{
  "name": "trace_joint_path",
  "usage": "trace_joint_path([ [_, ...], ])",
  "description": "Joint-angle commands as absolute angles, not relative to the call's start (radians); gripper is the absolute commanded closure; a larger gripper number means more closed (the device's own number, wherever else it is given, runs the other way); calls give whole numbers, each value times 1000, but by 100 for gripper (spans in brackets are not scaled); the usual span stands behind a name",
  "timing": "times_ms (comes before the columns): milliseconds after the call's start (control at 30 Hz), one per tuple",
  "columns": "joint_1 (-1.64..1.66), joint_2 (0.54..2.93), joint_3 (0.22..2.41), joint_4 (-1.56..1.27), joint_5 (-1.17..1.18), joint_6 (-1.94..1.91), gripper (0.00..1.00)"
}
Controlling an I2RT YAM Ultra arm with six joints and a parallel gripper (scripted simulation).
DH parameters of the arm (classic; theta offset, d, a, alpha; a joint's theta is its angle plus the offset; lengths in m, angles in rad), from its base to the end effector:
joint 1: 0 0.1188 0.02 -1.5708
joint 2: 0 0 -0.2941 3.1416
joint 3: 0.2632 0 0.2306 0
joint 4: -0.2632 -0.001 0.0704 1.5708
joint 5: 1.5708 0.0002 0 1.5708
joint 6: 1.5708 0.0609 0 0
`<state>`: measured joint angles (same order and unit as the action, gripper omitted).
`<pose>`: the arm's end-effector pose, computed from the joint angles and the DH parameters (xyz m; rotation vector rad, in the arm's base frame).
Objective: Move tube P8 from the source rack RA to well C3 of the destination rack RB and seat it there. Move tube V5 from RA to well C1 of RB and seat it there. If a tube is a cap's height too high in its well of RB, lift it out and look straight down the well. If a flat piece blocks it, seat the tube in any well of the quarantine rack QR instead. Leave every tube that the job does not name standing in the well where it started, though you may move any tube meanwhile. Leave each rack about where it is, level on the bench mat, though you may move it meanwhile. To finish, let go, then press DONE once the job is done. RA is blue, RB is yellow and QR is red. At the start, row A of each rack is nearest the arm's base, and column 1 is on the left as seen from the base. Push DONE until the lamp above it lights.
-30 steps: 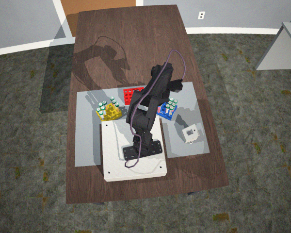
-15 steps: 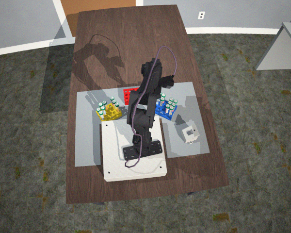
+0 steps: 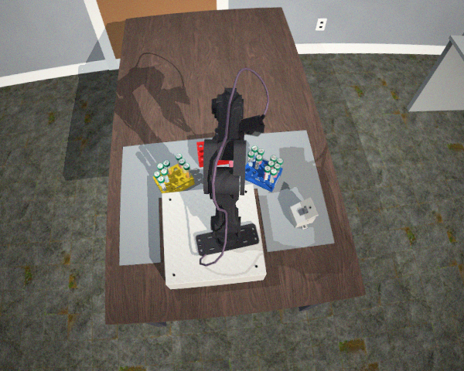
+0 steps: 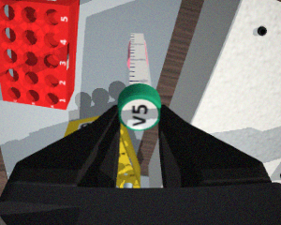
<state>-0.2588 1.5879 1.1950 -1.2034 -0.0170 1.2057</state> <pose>0.2423 -0.0621 0.2518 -2.0802 -2.3134 -0.0054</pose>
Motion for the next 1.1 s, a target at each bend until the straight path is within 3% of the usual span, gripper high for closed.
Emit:
trace_joint_path([
  [0, -222, 1615, 1242, -1199, -19, 1266, 100],
  [500, -91, 1696, 1330, -1217, -19, 1397, 100],
  [1067, -101, 1681, 1332, -1218, -9, 898, 100],
])
